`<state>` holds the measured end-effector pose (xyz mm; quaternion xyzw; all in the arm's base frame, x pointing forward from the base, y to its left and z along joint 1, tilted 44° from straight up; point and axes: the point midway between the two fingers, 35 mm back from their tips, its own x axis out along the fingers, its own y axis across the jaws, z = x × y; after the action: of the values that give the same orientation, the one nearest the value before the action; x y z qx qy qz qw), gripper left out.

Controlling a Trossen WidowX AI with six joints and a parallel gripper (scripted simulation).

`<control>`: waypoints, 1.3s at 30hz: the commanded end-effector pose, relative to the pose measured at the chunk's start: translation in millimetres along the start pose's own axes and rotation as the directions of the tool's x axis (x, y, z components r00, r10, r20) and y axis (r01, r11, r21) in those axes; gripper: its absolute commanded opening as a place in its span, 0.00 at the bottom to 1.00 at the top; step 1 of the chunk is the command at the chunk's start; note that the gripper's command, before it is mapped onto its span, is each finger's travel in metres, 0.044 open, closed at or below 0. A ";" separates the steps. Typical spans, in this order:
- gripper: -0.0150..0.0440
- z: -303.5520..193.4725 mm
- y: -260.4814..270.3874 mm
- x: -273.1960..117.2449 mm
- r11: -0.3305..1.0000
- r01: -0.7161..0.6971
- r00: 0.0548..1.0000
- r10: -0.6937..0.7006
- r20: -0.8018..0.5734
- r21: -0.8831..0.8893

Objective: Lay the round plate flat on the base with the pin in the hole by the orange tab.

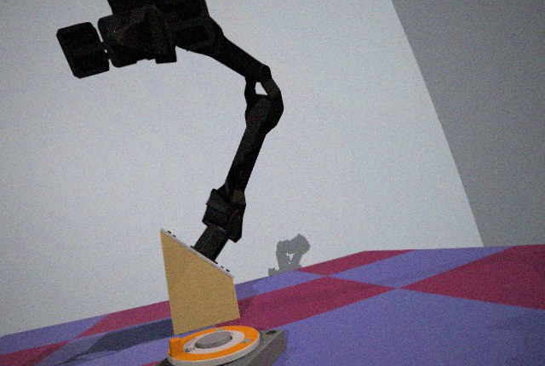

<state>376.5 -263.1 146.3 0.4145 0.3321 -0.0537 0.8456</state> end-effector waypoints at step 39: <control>0.25 -276.0 -16.6 138.3 0.957 -0.222 0.641 -0.002 -0.767 -0.188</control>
<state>340.1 -43.9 -66.6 0.3002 0.6335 0.2217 0.6778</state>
